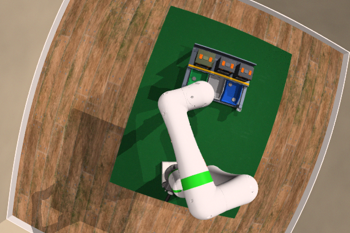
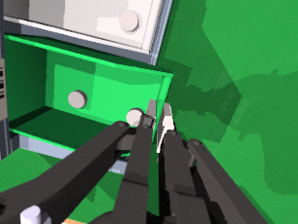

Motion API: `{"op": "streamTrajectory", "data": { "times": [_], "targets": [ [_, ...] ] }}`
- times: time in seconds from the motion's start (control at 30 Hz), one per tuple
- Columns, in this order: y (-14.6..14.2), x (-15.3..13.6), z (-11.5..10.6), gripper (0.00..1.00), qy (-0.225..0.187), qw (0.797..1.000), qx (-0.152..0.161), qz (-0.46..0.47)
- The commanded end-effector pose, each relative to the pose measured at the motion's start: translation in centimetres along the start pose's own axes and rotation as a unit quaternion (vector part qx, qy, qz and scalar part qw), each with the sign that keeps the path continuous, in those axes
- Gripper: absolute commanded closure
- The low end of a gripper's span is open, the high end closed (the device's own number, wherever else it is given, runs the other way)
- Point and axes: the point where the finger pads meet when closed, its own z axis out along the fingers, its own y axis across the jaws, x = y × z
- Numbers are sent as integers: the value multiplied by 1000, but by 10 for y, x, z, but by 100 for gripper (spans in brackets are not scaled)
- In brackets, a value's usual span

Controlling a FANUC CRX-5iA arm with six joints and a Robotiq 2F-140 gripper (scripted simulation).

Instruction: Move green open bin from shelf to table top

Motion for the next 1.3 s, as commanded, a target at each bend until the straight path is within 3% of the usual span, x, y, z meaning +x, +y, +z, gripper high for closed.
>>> {"op": "streamTrajectory", "data": {
  "times": [0.0, 0.2, 0.6, 0.77, 1.17, 1.27],
  "targets": [
    [0, 0, 0, 100, 0, 1000, 0, 0],
    [30, 0, 0, 100, 0, 1000, 0, 0],
    [30, 0, 0, 100, 0, 1000, 0, 0],
    [60, 0, 0, 100, 0, 1000, 0, 0],
    [60, 0, 0, 100, 0, 1000, 0, 0],
    [78, 0, 0, 100, 0, 1000, 0, 0]
  ]
}}
